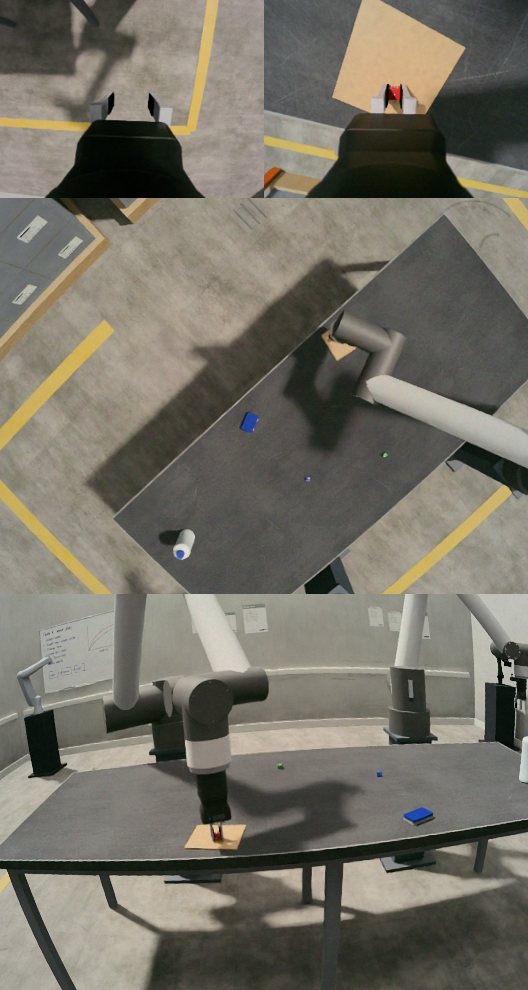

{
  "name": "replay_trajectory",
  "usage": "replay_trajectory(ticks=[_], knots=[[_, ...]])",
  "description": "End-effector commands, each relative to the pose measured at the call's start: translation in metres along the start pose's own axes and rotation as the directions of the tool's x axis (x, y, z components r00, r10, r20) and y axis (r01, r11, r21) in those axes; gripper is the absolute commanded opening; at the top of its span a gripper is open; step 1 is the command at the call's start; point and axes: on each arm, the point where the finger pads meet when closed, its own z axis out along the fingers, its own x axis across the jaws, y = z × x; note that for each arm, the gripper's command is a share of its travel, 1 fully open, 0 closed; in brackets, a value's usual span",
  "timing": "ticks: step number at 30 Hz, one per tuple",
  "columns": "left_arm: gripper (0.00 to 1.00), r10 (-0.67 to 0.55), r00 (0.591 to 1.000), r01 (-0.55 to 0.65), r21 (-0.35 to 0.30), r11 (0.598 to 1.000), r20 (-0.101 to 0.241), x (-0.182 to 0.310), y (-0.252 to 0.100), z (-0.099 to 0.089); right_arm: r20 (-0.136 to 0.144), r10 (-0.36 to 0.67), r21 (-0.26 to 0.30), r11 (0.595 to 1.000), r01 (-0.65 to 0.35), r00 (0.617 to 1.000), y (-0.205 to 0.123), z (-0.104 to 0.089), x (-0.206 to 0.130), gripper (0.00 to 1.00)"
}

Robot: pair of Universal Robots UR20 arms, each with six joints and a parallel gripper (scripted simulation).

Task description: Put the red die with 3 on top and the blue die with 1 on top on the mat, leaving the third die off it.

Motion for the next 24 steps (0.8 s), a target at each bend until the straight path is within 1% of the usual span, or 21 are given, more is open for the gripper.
replay_trajectory(ticks=[1, 24], knots=[[1.00, 0.000, 1.000, 0.000, -0.001, 1.000, 0.000, -0.0001, 0.0004, -0.0005, 0.000, 0.000, -0.001, 1.000, 0.000, 1.000, 0.0006, -0.0006, 0.0001, 0.34], [1.00, 0.000, 1.000, 0.000, -0.001, 1.000, 0.000, -0.0001, 0.0004, -0.0005, 0.000, 0.000, -0.001, 1.000, 0.000, 1.000, 0.0006, 0.0029, 0.0001, 0.34]])
